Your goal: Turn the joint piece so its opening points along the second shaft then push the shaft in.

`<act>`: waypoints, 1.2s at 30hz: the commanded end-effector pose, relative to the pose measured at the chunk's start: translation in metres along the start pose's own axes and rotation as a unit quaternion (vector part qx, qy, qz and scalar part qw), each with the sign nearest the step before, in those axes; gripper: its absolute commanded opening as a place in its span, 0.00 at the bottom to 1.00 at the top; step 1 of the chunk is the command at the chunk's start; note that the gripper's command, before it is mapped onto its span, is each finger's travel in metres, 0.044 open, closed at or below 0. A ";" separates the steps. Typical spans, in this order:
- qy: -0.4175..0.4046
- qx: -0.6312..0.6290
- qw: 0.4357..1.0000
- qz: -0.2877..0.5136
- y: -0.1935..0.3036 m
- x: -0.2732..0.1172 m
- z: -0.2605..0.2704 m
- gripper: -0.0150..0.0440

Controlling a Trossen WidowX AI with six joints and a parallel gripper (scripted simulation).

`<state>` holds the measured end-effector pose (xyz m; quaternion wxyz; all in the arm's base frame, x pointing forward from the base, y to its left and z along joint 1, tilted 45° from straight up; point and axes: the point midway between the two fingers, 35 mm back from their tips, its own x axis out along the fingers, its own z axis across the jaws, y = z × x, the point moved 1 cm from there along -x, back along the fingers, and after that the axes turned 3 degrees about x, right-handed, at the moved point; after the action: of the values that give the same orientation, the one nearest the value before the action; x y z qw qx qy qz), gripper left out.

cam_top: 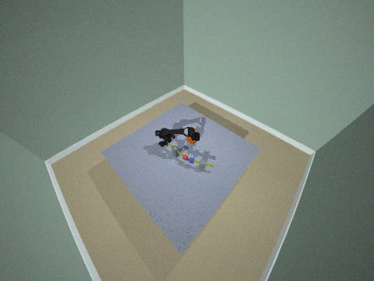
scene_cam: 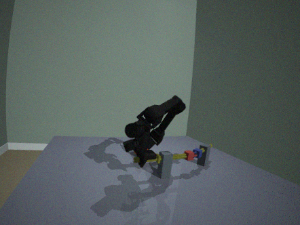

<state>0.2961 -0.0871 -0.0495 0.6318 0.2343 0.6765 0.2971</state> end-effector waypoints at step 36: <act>0.000 0.000 1.000 0.000 0.012 0.000 -0.001 0.77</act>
<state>0.2949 -0.0783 -0.0408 0.6324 0.2345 0.6763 0.2961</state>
